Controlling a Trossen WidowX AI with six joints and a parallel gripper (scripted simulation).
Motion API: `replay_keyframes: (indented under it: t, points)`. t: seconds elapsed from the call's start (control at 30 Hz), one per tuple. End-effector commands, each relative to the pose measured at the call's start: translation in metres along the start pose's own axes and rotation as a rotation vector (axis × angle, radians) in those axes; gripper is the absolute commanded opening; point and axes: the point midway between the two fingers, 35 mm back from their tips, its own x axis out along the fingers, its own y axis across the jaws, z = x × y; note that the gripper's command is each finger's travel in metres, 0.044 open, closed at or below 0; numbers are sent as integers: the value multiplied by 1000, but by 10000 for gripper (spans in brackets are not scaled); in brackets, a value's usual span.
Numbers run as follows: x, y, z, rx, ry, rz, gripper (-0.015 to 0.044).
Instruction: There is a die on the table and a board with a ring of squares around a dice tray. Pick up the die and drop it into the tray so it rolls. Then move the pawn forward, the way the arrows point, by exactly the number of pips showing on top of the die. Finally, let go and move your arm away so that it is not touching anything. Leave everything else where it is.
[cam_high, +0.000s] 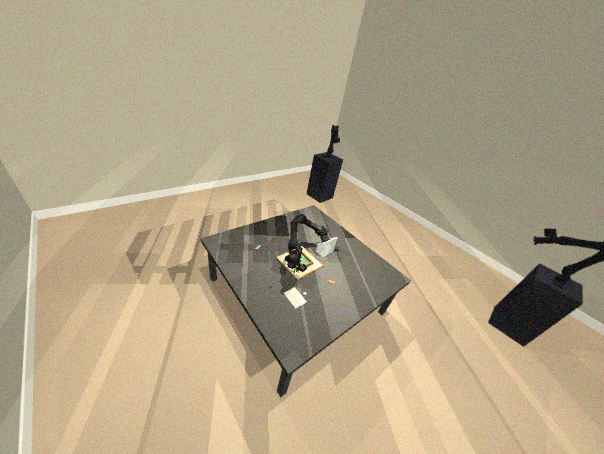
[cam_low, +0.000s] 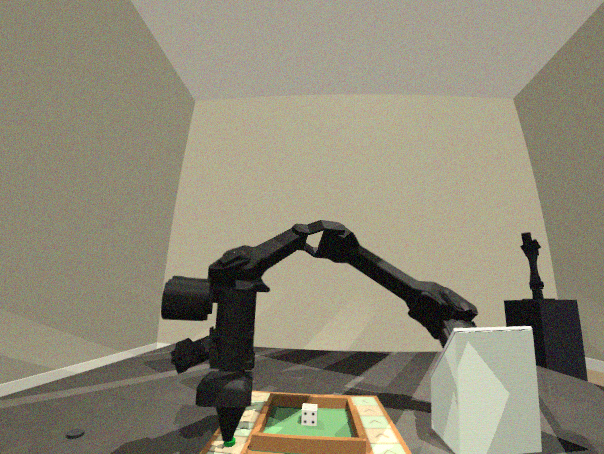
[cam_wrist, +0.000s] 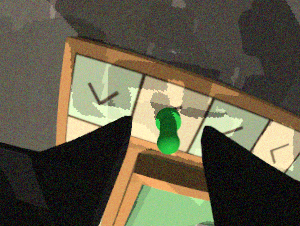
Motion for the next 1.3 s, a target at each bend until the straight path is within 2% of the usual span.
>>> replay_keyframes:
  t: [0.0,0.07,0.23,0.57,0.67,1.17,1.27]
  points:
    - [7,0,-2,-7,4,-6,200]
    - [8,0,-2,-7,4,-7,200]
    - [8,0,-2,-7,4,-7,69]
    - [8,0,-2,-7,4,-7,0]
    - [-3,0,0,-7,3,-4,0]
    - [-115,4,-2,-8,3,0,0]
    - [-120,4,-3,-8,4,-1,0]
